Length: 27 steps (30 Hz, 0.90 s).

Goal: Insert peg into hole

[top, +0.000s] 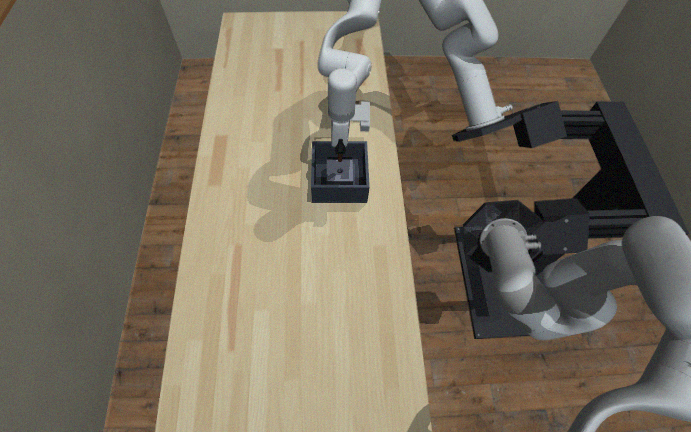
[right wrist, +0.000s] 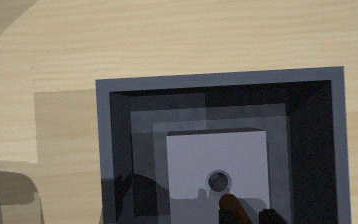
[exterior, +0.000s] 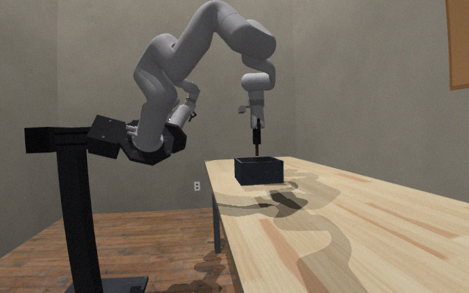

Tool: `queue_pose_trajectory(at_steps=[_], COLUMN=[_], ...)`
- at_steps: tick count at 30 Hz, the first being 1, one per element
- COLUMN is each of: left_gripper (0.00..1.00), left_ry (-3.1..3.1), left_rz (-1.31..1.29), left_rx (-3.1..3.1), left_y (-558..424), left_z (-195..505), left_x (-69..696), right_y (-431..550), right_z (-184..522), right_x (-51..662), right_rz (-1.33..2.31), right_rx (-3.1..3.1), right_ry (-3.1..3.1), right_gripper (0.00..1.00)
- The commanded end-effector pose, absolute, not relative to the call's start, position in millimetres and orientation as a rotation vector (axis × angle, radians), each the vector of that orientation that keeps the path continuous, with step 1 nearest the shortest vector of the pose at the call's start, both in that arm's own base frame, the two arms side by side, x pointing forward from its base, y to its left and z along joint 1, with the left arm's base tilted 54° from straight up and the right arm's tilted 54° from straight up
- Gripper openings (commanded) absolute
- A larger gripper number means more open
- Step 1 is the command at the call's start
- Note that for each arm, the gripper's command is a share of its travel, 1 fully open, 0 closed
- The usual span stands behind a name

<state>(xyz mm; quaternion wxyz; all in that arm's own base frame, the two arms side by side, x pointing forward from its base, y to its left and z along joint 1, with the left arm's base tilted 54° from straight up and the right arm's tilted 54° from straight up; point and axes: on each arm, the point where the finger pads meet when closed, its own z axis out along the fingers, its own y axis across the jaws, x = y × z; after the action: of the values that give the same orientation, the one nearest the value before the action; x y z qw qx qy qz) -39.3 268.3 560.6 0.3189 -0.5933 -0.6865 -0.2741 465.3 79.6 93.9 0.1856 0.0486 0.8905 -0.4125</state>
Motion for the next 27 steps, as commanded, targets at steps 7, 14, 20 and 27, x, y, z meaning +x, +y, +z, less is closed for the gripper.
queue_pose_trajectory(at_steps=[7,14,20,27], left_gripper=[1.00,1.00,1.00,1.00], left_ry=[-1.804,-1.804,-1.804,-1.804], left_rz=[-0.725,-0.725,-0.725,-0.725], left_rx=[-1.558,-1.558,-1.558,-1.558], left_y=[267.7,267.7,267.7,267.7], left_z=[562.1,562.1,562.1,562.1], left_x=[-39.5,-39.5,-39.5,-39.5], right_y=[69.8,58.3,50.2,44.8], right_z=[84.4,75.3,69.0,64.7], right_x=[470.8,475.3,478.5,480.6], right_rz=[-1.155,-1.156,-1.156,-1.156], right_rx=[0.132,0.132,0.132,0.132], right_ry=[2.508,2.508,2.508,2.508], right_gripper=[0.00,0.00,0.00,0.00])
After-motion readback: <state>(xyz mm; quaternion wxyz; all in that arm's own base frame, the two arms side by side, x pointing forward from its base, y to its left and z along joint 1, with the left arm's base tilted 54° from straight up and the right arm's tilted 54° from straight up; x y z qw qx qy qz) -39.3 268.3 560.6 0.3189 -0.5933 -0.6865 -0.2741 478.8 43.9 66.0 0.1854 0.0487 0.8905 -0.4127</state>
